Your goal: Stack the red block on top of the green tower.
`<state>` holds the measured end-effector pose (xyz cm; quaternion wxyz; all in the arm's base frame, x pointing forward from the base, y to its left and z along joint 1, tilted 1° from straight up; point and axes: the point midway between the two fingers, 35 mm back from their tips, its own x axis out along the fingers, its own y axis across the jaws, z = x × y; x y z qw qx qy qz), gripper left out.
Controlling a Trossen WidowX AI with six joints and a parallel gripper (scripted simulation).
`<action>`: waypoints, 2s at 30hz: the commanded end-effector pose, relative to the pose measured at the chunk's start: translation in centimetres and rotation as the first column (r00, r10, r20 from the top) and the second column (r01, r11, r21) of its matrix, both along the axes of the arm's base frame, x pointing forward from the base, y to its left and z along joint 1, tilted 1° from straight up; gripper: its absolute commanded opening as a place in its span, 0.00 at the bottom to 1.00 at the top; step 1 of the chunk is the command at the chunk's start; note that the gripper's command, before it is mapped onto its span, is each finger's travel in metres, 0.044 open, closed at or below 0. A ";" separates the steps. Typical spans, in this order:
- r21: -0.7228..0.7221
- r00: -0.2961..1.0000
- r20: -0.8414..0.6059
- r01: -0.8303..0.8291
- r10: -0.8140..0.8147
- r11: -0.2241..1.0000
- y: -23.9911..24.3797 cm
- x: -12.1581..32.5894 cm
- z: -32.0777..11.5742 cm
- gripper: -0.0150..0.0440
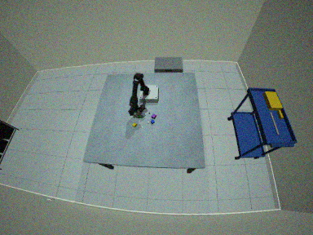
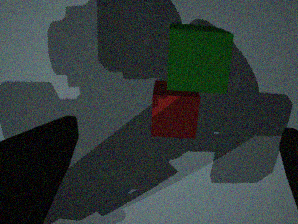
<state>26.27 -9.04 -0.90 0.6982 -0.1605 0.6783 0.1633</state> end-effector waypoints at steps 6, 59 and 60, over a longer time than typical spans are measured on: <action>0.007 1.000 -0.007 0.005 -0.005 1.000 0.2 -0.1 -1.6 1.00; 0.007 1.000 -0.007 0.005 -0.005 1.000 0.2 -0.1 -2.1 0.25; 0.007 1.000 -0.007 0.005 -0.005 1.000 0.2 -0.1 -1.7 0.25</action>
